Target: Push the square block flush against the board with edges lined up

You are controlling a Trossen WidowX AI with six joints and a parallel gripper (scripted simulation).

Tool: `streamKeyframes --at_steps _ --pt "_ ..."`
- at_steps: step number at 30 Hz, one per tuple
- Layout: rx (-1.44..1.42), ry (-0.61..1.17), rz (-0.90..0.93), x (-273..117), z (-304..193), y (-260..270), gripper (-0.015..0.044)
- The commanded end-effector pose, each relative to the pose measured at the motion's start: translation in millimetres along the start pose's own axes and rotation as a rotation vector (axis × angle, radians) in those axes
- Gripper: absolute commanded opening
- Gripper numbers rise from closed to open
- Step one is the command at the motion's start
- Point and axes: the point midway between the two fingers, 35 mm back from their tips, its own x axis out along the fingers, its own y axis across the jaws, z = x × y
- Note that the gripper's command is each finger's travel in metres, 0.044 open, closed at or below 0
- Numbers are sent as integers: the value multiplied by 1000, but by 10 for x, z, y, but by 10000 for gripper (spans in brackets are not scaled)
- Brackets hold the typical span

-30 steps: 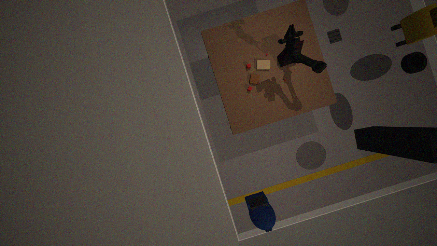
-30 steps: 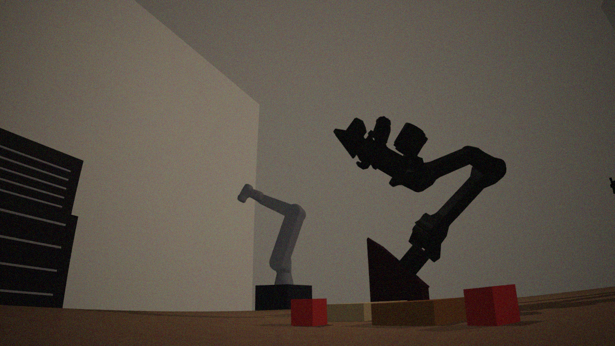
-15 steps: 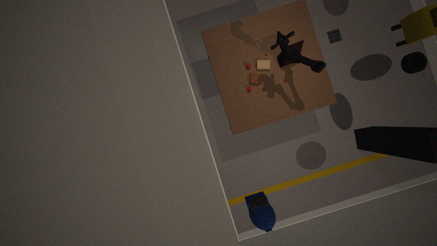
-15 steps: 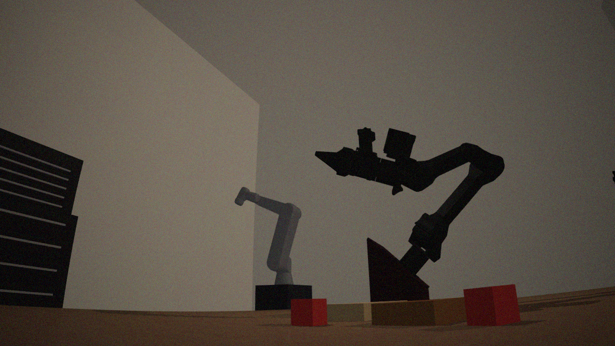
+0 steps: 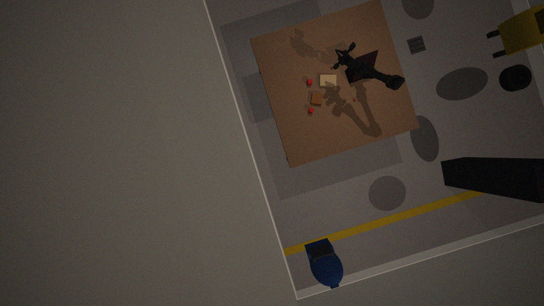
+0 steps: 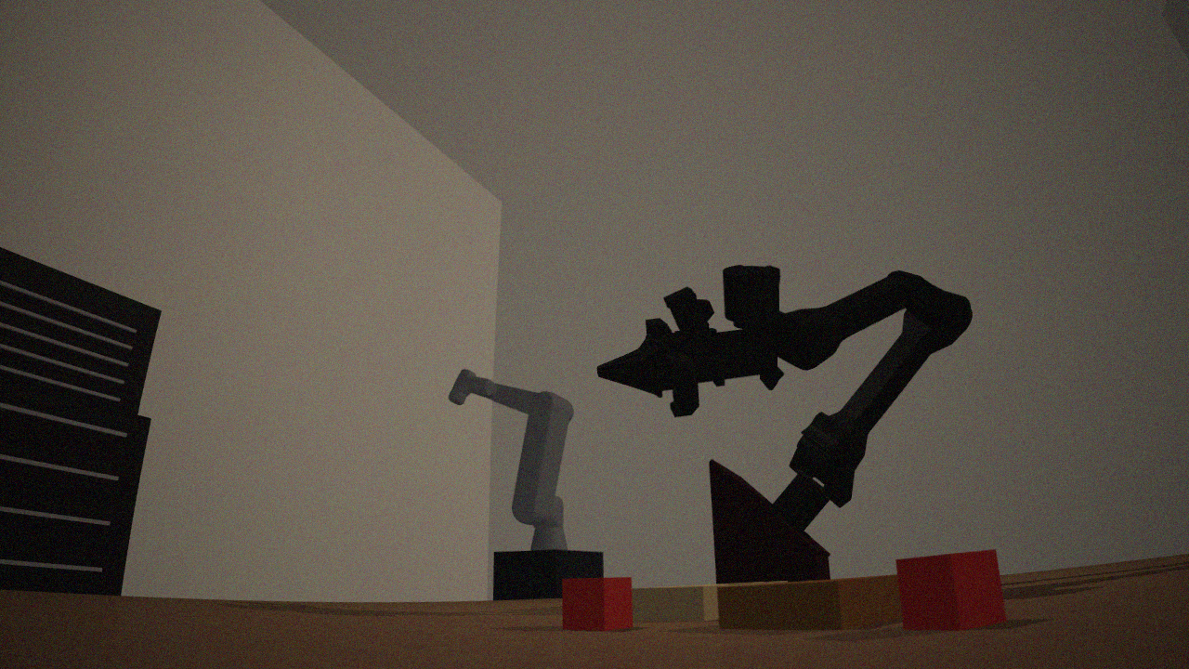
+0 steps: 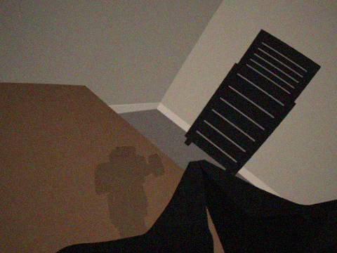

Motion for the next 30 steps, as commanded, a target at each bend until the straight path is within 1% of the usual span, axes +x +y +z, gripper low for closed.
streamKeyframes --at_steps 1,8,15,22,30 --pt "-49 74 79 5 -134 152 0" --pt "-120 240 235 -58 -482 419 0" --pt "-170 411 394 -217 -825 655 0" --pt "-195 587 554 -466 -1138 854 0" --pt "-188 789 731 -837 -1417 1032 0"
